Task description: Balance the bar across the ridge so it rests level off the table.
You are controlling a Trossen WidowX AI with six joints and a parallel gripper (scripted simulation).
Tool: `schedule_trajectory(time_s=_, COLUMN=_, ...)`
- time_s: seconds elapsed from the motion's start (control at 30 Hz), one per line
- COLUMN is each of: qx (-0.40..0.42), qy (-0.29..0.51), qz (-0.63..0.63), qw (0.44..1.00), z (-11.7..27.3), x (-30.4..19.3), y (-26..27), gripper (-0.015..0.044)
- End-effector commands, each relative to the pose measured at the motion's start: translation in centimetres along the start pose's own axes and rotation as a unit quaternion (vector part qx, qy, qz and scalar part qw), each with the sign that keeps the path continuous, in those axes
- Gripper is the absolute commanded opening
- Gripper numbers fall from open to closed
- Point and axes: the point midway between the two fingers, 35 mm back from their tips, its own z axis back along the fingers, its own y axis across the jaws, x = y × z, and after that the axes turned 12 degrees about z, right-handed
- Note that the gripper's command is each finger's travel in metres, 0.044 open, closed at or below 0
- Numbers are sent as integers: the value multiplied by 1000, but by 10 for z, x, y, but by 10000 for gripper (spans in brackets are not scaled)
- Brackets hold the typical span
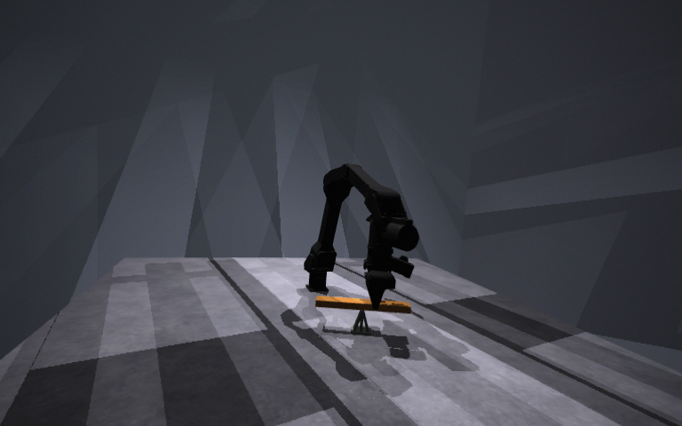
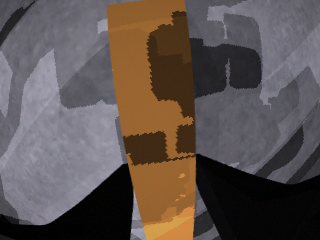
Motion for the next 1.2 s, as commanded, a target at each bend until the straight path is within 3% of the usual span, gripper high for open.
schedule_trajectory(time_s=0.0, qx=0, qy=0, qz=0, qw=1000, z=0, x=0, y=0, gripper=172)
schedule_trajectory(time_s=0.6, qx=0, qy=0, qz=0, qw=1000, z=0, x=0, y=0, gripper=185)
schedule_trajectory(time_s=0.93, qx=0, qy=0, qz=0, qw=1000, z=0, x=0, y=0, gripper=440)
schedule_trajectory(time_s=1.07, qx=0, qy=0, qz=0, qw=1000, z=7, x=0, y=-1, gripper=440)
schedule_trajectory(time_s=1.17, qx=0, qy=0, qz=0, qw=1000, z=39, x=1, y=-5, gripper=440)
